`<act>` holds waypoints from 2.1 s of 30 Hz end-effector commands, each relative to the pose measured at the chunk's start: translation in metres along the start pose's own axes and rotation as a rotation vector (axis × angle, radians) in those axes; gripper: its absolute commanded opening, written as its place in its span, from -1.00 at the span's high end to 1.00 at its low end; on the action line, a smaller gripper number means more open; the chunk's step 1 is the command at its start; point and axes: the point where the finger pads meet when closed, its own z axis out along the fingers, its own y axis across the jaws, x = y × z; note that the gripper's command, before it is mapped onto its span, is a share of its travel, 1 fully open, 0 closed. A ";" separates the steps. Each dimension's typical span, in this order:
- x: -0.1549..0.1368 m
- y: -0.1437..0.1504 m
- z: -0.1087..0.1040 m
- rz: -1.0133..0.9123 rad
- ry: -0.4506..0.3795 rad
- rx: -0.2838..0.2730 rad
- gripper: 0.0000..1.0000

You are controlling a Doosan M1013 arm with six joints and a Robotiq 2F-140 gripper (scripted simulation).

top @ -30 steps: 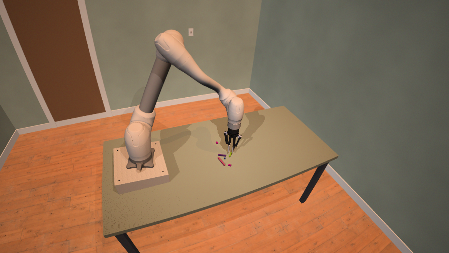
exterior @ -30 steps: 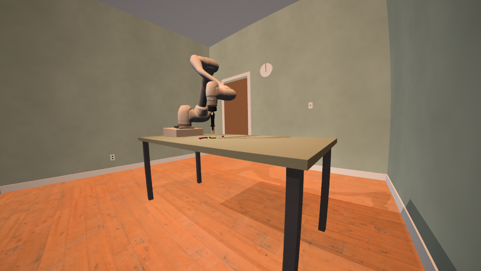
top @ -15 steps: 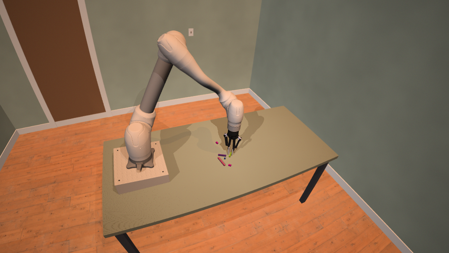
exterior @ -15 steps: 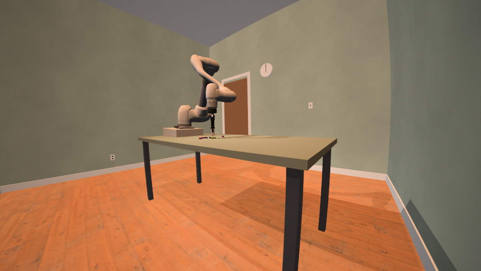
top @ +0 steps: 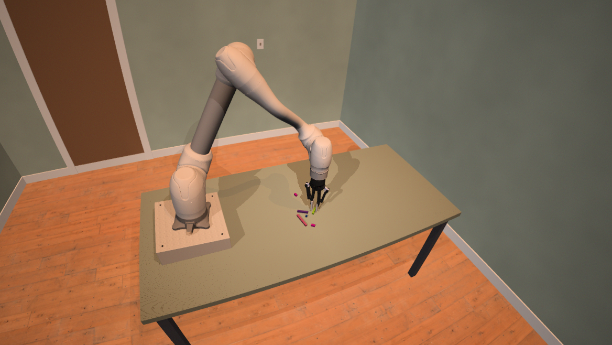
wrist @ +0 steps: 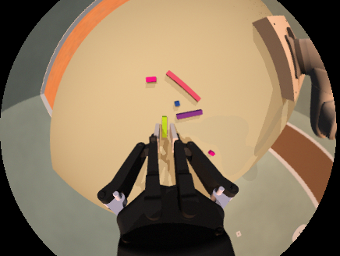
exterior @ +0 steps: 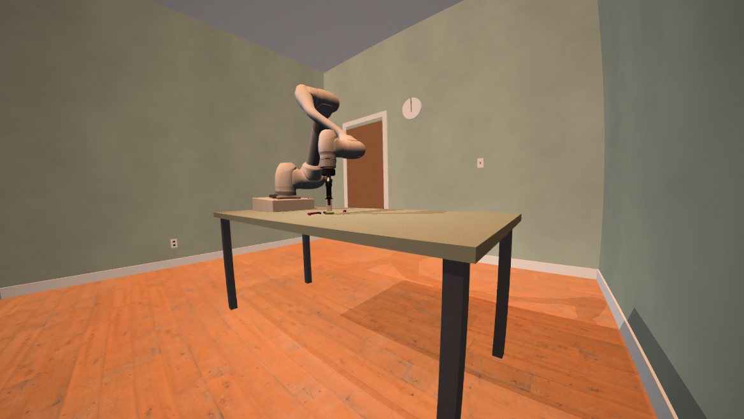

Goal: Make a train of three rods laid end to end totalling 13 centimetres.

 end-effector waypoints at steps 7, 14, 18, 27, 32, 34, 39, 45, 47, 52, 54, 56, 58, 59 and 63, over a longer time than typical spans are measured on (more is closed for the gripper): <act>0.000 0.000 0.000 0.000 0.000 0.000 0.71; 0.000 0.000 0.000 0.000 0.000 0.000 0.71; 0.000 0.000 0.000 0.000 0.000 0.000 0.71; 0.000 0.000 0.000 0.000 0.000 0.000 0.71; 0.000 0.000 0.000 0.000 0.000 0.000 0.71; 0.000 0.000 0.000 0.000 0.000 0.000 0.71; 0.000 0.000 0.001 0.000 0.000 0.000 0.71; 0.000 0.000 0.005 0.000 0.000 0.000 0.71; 0.000 0.000 0.007 0.000 0.000 0.000 0.71; 0.000 0.000 0.012 0.000 0.000 0.000 0.71; 0.000 0.000 0.013 0.000 0.000 0.000 0.71; 0.000 0.000 0.014 0.000 0.000 0.000 0.71; 0.000 0.000 0.015 0.000 0.000 0.000 0.71; 0.000 0.000 0.016 0.000 0.000 0.000 0.71; 0.000 0.000 0.017 0.000 0.000 0.000 0.71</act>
